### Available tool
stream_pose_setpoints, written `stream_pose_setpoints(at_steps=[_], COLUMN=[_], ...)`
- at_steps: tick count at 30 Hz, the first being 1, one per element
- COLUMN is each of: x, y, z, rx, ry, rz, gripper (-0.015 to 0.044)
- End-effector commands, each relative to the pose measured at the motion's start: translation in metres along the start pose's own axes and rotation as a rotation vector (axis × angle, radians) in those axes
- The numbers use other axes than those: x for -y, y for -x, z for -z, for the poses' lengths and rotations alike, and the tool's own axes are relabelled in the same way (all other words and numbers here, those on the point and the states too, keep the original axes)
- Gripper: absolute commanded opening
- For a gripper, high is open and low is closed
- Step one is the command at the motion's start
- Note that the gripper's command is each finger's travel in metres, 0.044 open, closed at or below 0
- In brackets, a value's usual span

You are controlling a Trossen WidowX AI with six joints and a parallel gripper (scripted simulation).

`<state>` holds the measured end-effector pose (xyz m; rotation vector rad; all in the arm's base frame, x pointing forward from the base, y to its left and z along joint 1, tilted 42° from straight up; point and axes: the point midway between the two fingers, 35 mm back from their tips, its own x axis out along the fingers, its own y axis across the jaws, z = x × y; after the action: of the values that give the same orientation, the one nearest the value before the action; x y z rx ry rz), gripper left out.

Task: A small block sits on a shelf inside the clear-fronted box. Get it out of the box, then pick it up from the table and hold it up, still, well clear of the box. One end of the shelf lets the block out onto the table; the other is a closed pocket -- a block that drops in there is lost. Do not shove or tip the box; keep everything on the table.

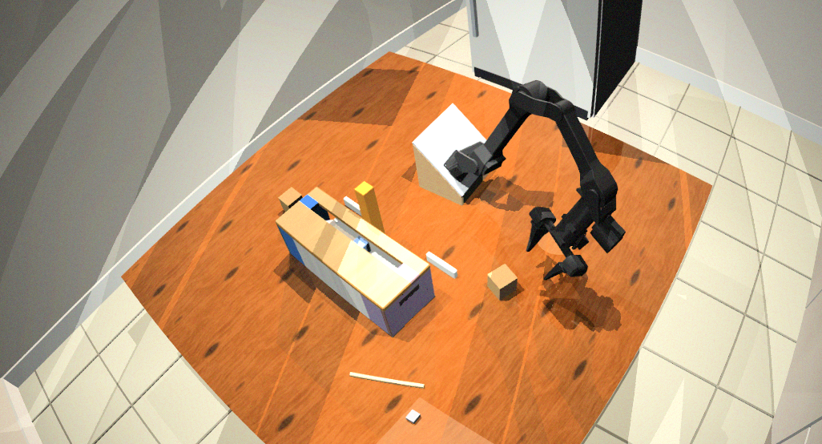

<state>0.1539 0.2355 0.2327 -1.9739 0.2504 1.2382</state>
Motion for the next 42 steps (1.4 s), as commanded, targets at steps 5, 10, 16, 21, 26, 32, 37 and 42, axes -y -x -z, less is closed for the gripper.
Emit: stream_pose_setpoints(at_steps=[5, 10, 16, 21, 26, 32, 37, 42], x=[0.03, 0.041, 0.041, 0.025, -0.008, -0.063, -0.136, -0.218], y=[-0.014, -0.026, -0.064, -0.092, -0.116, -0.133, -0.146, -0.16], z=[0.049, 0.084, 0.149, 0.213, 0.281, 0.347, 0.374, 0.389], rx=[0.008, 0.0, -0.054, -0.105, -0.158, -0.215, -0.312, 0.367], ry=[-0.519, -0.818, -1.305, -1.731, -2.171, -2.629, -2.982, 2.785], rz=[0.012, 0.014, -0.04, -0.072, -0.087, -0.106, -0.28, 0.423], gripper=[0.04, 0.04, 0.04, 0.04, 0.04, 0.04, 0.04, 0.04])
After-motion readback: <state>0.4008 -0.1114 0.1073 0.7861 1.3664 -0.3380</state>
